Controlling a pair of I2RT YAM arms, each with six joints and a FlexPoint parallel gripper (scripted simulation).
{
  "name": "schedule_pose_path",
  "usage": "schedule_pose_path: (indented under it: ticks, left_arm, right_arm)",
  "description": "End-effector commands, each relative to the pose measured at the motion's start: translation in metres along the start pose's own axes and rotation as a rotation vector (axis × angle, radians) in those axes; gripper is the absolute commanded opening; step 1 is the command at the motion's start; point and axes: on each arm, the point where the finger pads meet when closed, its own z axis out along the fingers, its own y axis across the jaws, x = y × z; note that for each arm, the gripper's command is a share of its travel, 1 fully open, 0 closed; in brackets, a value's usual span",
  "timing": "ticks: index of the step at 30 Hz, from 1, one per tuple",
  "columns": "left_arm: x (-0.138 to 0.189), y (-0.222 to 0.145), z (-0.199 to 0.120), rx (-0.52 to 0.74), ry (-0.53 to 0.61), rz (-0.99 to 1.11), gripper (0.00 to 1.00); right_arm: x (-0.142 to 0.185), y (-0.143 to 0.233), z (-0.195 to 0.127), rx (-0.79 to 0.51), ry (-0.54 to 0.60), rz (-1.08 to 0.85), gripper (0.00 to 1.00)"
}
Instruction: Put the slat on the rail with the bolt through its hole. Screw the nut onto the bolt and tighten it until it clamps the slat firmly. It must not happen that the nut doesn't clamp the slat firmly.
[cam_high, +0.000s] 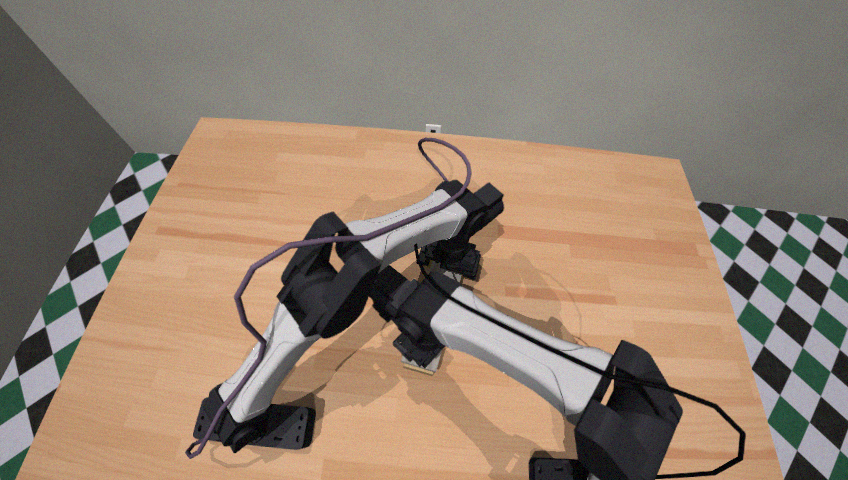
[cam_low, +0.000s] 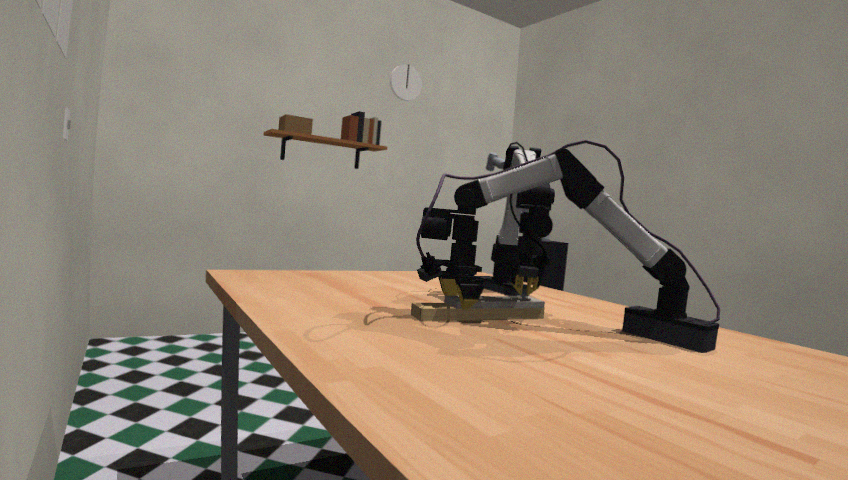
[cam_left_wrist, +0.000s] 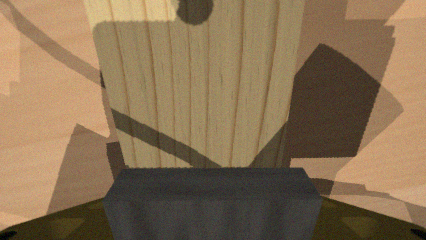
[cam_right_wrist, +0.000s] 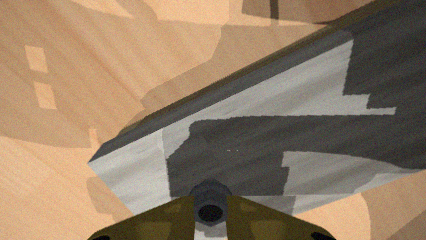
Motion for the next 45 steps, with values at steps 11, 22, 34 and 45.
schedule_pose_path:
  ticks: [11,22,34,45]
  left_arm:
    - [-0.003,-0.0012,-0.0066,0.009,-0.015,-0.001,0.67]
    - [-0.003,-0.0012,-0.0066,0.009,-0.015,-0.001,0.67]
    - [-0.003,-0.0012,-0.0066,0.009,-0.015,-0.001,0.67]
    - [-0.003,-0.0012,-0.0066,0.009,-0.015,-0.001,0.67]
  right_arm:
    - [-0.0029,-0.0009,-0.0083,-0.018,-0.035,0.55,0.14]
    - [-0.003,-0.0012,-0.0091,-0.027,-0.034,0.986,0.14]
    - [-0.003,-0.0015,-0.009,-0.034,-0.03,1.382,0.14]
    - [-0.003,-0.0016,-0.0089,-0.042,-0.025,1.738,0.14]
